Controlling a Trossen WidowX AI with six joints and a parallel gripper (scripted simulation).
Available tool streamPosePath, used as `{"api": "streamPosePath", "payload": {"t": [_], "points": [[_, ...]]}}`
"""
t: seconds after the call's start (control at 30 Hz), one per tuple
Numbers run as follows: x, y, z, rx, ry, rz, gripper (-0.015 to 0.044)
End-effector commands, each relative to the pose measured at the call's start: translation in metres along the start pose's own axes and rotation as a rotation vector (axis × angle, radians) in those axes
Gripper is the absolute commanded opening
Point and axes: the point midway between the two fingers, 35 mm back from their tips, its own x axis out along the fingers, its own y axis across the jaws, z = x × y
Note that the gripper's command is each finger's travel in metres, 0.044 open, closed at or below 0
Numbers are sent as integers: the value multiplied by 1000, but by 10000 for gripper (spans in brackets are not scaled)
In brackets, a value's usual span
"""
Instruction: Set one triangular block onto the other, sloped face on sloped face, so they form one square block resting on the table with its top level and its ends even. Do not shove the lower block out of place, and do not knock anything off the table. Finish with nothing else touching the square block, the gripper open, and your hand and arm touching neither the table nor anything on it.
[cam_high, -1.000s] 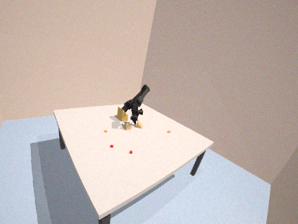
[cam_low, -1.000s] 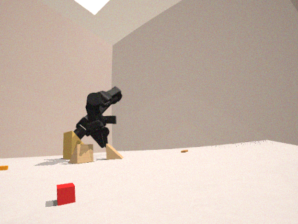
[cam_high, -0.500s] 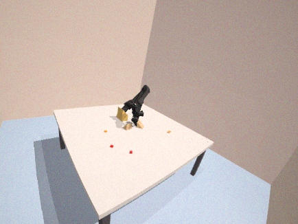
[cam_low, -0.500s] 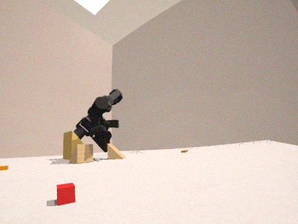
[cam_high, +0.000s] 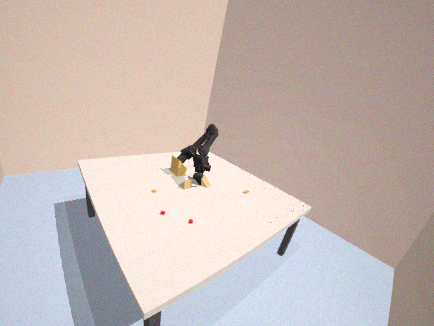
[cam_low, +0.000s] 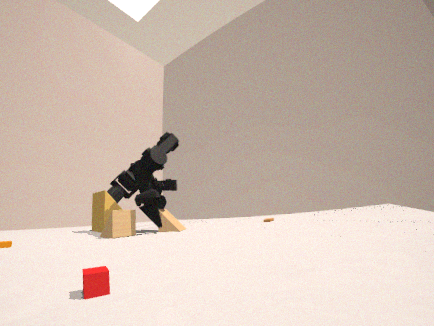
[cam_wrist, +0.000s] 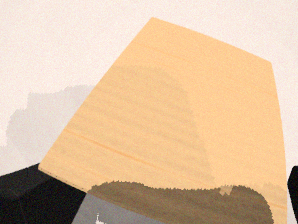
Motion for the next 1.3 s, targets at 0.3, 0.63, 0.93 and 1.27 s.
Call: {"api": "streamPosePath", "payload": {"t": [0.3,0.63,0.93,1.27], "points": [[7,7,2,5,-10,17,400],[7,7,2,5,-10,17,333],[7,7,2,5,-10,17,234],[3,6,6,10,39,29,0]]}}
